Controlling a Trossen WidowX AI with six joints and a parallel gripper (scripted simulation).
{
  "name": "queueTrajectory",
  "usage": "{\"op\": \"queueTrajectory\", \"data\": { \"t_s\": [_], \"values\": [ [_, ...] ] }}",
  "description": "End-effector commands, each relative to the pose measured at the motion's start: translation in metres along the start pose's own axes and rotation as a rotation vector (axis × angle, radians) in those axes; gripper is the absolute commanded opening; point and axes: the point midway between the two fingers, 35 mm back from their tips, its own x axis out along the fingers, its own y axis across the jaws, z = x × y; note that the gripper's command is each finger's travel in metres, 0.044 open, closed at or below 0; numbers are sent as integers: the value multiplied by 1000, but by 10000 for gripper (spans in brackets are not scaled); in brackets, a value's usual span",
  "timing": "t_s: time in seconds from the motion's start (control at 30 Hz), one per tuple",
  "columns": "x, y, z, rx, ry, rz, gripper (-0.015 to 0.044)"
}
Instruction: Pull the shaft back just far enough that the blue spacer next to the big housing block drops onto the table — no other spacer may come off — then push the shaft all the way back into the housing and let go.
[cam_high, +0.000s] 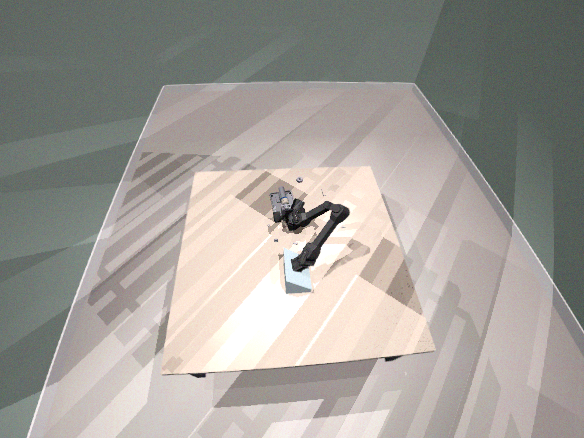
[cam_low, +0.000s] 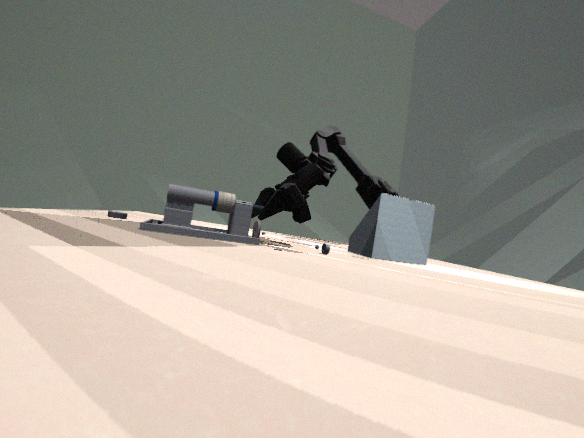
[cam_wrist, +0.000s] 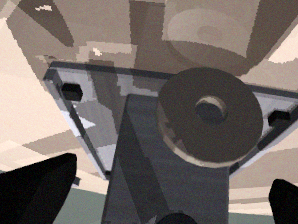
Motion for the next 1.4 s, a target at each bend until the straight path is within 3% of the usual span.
{"op": "queueTrajectory", "data": {
  "t_s": [0.0, 0.27, 0.77, 1.0, 1.37],
  "values": [
    [3, 1, -4, 2, 9, 2, 440],
    [3, 1, -4, 2, 9, 2, 440],
    [2, 1, -1, 2, 2, 2, 46],
    [2, 1, -1, 2, 6, 2, 0],
    [-3, 0, 4, 2, 9, 2, 0]
  ]
}}
